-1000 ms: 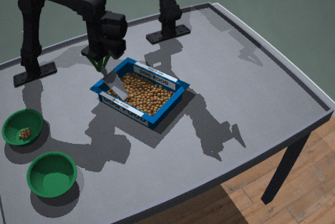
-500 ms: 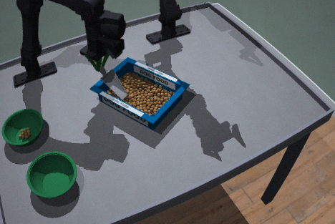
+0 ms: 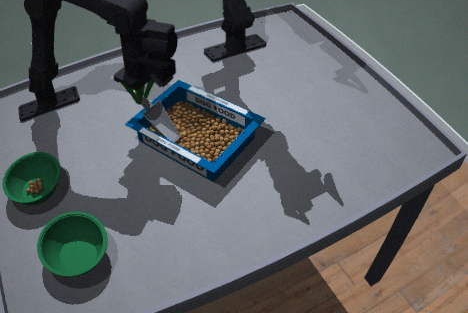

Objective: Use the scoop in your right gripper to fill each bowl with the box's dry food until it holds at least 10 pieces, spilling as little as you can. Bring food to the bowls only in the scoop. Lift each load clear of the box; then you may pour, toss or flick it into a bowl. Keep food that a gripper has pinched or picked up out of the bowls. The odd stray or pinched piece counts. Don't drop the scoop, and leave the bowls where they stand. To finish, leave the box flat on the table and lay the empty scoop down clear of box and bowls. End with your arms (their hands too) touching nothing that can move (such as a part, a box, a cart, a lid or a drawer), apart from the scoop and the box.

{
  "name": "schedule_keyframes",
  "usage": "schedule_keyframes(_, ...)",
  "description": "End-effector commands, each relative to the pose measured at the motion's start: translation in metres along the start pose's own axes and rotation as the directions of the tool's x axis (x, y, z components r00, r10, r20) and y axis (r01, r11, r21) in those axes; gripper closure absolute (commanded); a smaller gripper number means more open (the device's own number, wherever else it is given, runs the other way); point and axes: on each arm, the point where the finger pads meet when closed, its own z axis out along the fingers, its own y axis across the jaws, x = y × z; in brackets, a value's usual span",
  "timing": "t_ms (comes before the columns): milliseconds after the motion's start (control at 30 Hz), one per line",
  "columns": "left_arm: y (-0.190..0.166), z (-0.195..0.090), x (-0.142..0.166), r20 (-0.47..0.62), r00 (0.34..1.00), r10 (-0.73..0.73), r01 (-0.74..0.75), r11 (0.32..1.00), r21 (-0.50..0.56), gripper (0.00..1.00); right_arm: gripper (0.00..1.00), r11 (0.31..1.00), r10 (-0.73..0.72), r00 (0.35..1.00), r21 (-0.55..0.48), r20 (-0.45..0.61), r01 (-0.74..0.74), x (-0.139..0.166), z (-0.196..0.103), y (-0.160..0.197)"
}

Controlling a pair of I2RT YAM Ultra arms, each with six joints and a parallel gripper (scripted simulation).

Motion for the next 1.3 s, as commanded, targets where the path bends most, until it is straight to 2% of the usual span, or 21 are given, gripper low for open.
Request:
schedule_keyframes(0, 0.0, -0.005, -0.021, 0.055, 0.998, 0.0, 0.0, 1.0, 0.0, 0.0, 1.0, 1.0, 0.006, 1.0, 0.008, 0.012, -0.006, -0.008, 0.012, -0.005)
schedule_keyframes(100, 0.0, -0.005, -0.021, 0.055, 0.998, 0.0, 0.0, 1.0, 0.0, 0.0, 1.0, 1.0, -0.004, 0.996, -0.012, 0.087, 0.005, -0.017, -0.014, 0.003)
schedule_keyframes(167, 0.0, -0.005, -0.021, 0.055, 0.998, 0.0, 0.0, 1.0, 0.0, 0.0, 1.0, 1.0, -0.006, 0.995, -0.015, 0.098, 0.007, -0.018, -0.018, 0.004)
schedule_keyframes(200, 0.0, -0.005, -0.021, 0.055, 0.998, 0.0, 0.0, 1.0, 0.0, 0.0, 1.0, 1.0, -0.006, 0.996, -0.013, 0.093, 0.007, -0.018, -0.016, 0.004)
schedule_keyframes(233, 0.0, -0.005, -0.021, 0.055, 0.998, 0.0, 0.0, 1.0, 0.0, 0.0, 1.0, 1.0, 0.004, 0.998, -0.004, 0.057, -0.004, -0.021, -0.001, -0.001)
schedule_keyframes(500, 0.0, -0.005, -0.021, 0.055, 0.998, 0.0, 0.0, 1.0, 0.0, 0.0, 1.0, 1.0, -0.003, 0.997, -0.009, 0.077, 0.004, -0.023, -0.008, 0.001)
schedule_keyframes(533, 0.0, -0.005, -0.021, 0.055, 0.998, 0.0, 0.0, 1.0, 0.0, 0.0, 1.0, 1.0, 0.0, 0.999, -0.012, 0.054, 0.001, -0.025, 0.001, 0.001)
schedule_keyframes(633, 0.0, -0.005, -0.021, 0.055, 0.998, 0.0, 0.0, 1.0, 0.0, 0.0, 1.0, 1.0, 0.005, 0.999, -0.018, 0.053, -0.004, -0.028, 0.001, 0.0)
schedule_keyframes(700, 0.0, -0.005, -0.021, 0.055, 0.998, 0.0, 0.0, 1.0, 0.0, 0.0, 1.0, 1.0, 0.002, 1.0, -0.011, 0.01, -0.002, -0.02, 0.003, -0.001)
schedule_keyframes(933, 0.0, -0.005, -0.021, 0.055, 0.998, 0.0, 0.0, 1.0, 0.0, 0.0, 1.0, 1.0, 0.002, 1.0, -0.01, -0.004, -0.002, -0.024, 0.007, -0.001)
schedule_keyframes(967, 0.0, -0.005, -0.021, 0.055, 0.998, 0.0, 0.0, 1.0, 0.0, 0.0, 1.0, 1.0, -0.007, 0.999, -0.02, 0.043, 0.008, -0.034, 0.009, 0.005)
schedule_keyframes(1067, 0.0, -0.005, -0.021, 0.055, 0.998, 0.0, 0.0, 1.0, 0.0, 0.0, 1.0, 1.0, -0.01, 1.0, -0.015, 0.02, 0.01, -0.028, 0.008, 0.005)
schedule_keyframes(1133, 0.0, -0.005, -0.021, 0.055, 0.998, 0.0, 0.0, 1.0, 0.0, 0.0, 1.0, 1.0, 0.004, 1.0, -0.007, -0.014, -0.004, -0.023, 0.029, -0.003)
schedule_keyframes(1167, 0.0, -0.005, -0.021, 0.055, 0.998, 0.0, 0.0, 1.0, 0.0, 0.0, 1.0, 1.0, 0.004, 1.0, -0.008, -0.01, -0.004, -0.024, 0.027, -0.003)
schedule_keyframes(1200, 0.0, -0.005, -0.021, 0.055, 0.998, 0.0, 0.0, 1.0, 0.0, 0.0, 1.0, 1.0, 0.013, 0.995, -0.017, 0.095, -0.012, -0.039, -0.008, -0.002)
schedule_keyframes(1267, 0.0, -0.005, -0.021, 0.055, 0.998, 0.0, 0.0, 1.0, 0.0, 0.0, 1.0, 1.0, 0.003, 0.996, -0.024, 0.084, -0.001, -0.035, -0.009, 0.003)
